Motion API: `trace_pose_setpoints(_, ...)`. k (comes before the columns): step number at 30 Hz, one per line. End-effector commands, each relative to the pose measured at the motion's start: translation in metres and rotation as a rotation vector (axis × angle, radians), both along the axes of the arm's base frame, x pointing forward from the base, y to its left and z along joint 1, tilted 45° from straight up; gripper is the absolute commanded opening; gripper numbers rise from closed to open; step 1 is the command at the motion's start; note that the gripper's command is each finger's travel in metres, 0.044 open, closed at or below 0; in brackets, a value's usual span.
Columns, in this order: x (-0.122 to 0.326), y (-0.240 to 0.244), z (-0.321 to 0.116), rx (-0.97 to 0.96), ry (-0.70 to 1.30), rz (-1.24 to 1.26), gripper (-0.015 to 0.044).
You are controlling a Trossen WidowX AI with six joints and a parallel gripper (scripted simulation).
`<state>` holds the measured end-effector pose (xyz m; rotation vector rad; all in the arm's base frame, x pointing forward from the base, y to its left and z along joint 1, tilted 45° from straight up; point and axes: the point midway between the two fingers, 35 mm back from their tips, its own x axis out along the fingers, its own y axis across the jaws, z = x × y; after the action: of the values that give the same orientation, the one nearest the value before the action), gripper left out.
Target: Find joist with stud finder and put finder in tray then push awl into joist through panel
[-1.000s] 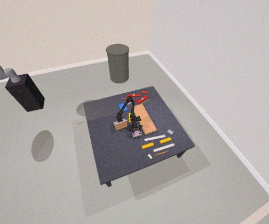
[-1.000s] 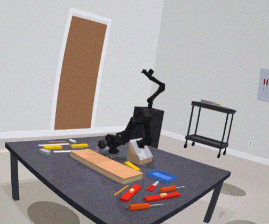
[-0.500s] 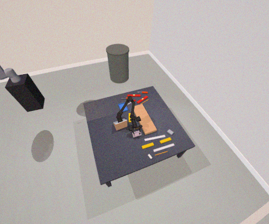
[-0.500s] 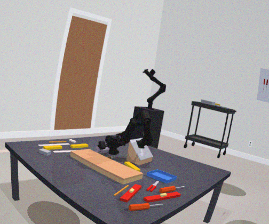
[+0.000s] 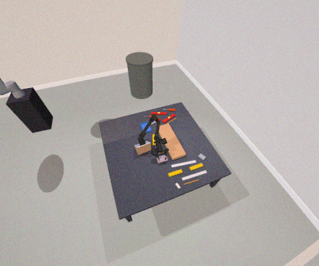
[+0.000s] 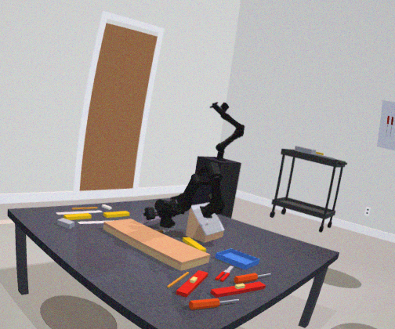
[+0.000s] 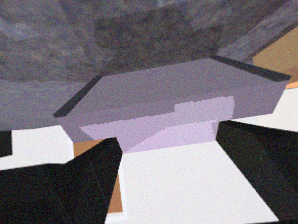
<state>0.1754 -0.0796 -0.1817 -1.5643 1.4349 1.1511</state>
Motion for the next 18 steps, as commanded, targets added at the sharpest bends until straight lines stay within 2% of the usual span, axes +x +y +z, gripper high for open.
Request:
trace_pose_setpoints(1, 0.0003, 0.0031, -0.0005, 0.013, 0.001, 0.009, 0.0378)
trace_pose_setpoints(18, -0.0001, 0.0059, 0.0006, 0.014, 0.001, 0.009, 0.0378)
